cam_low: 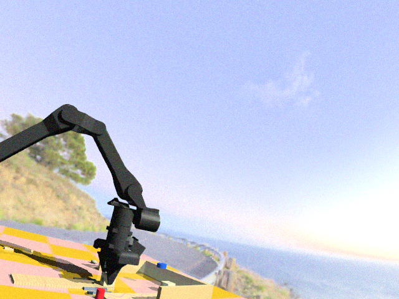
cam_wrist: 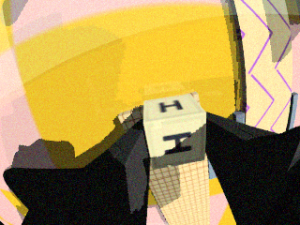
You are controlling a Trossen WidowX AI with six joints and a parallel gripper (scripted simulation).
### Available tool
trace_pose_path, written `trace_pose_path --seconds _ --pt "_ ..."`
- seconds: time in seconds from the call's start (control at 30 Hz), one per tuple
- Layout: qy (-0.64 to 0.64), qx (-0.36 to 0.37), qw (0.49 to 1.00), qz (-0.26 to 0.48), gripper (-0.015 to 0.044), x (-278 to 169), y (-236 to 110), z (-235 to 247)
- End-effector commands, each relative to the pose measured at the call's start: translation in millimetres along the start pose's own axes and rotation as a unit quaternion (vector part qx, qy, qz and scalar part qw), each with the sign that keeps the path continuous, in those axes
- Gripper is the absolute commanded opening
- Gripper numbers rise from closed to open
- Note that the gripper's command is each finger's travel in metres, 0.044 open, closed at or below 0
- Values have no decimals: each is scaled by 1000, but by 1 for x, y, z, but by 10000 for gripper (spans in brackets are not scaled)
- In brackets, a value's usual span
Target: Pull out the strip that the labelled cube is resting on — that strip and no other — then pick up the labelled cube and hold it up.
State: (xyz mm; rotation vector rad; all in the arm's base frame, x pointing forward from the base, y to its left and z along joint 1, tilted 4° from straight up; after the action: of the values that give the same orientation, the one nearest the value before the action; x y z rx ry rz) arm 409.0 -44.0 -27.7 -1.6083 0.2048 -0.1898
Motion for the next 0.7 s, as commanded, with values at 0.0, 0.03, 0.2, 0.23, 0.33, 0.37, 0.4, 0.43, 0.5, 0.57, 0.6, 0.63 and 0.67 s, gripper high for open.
trace_pose_path --seconds 0.0,0.03,0.2,0.23,0.33,0.37,0.4,0.43,0.5,0.57,0.6,0.63,0.67 --pt "0 0 1000 0 20 0 -1 0" --pt "0 0 1000 0 0 -2 -2 0" --pt "0 0 1000 1 0 -19 -16 -3" --pt "0 0 1000 1 0 -23 -19 -3" --pt "0 0 1000 2 0 -34 -27 -5" --pt "0 1 1000 2 0 -38 -30 -6" --pt "0 1 1000 2 0 -41 -32 -6" --pt "0 1 1000 3 0 -45 -34 -7" --pt "0 1 1000 3 0 -53 -39 -8" --pt "0 1 1000 3 0 -59 -42 -9" --pt "0 1 1000 3 0 -59 -42 -9" --pt "0 1 1000 3 0 -59 -42 -9" --pt "0 1 1000 3 0 -59 -42 -9"
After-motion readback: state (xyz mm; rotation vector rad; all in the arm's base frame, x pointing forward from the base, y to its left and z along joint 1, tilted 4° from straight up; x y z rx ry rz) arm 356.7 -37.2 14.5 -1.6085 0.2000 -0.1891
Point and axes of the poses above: the point midway between the two fingers, 35 mm back from their tips, its own y axis out along the fingers, its own z axis across the jaws, x = y × z, the point moved 2 cm from there along -y, back along the fingers, and after that the axes turned 14 degrees about y, right-handed, at the moved point
